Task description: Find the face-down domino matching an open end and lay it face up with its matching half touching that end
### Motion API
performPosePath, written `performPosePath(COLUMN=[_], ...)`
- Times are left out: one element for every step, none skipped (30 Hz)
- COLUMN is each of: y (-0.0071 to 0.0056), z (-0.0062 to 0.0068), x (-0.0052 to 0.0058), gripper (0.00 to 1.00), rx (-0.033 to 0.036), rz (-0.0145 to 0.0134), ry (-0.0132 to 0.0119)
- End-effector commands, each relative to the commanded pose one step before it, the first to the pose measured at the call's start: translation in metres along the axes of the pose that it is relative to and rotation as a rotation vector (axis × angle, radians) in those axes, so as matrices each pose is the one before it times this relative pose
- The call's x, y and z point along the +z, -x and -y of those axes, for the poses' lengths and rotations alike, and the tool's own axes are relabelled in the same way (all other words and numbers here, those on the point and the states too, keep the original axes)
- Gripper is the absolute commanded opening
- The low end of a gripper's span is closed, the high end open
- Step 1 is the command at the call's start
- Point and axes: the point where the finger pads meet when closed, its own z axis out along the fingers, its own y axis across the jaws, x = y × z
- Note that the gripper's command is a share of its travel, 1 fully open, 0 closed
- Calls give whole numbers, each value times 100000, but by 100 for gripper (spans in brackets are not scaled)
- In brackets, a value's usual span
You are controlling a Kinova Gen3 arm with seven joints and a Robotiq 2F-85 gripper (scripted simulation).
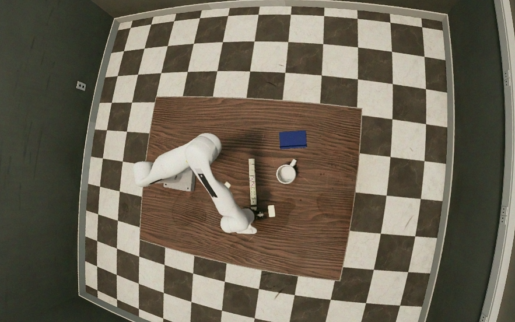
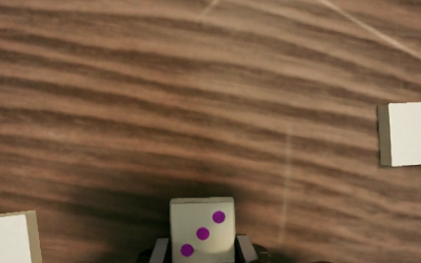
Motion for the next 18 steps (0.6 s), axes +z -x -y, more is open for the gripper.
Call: performPosePath(y=[-23, 0, 0, 2, 4, 8, 12, 17, 22, 27, 32, 37, 42, 47, 0, 0, 51, 54], z=[51, 0, 0, 0, 0, 1, 1, 2, 2, 3, 3, 4, 4, 5, 0, 0, 5, 5], x=[-72, 0, 0, 0, 0, 0, 0, 0, 0, 0, 0, 0, 0, 0, 0, 0, 0, 0], gripper=[32, 32, 32, 32, 32, 32, 32, 32, 32, 32, 32, 32, 32, 32, 32, 32, 32, 32], rx=[6, 0, 0, 0, 0, 0, 0, 0, 0, 0, 0, 0, 0, 0, 0, 0, 0, 0], rz=[-45, 0, 0, 0, 0, 0, 0, 0, 0, 0, 0, 0, 0, 0, 0, 0, 0, 0], ry=[-164, 0, 0, 0, 0, 0, 0, 0, 0, 0, 0, 0, 0, 0, 0, 0, 0, 0])
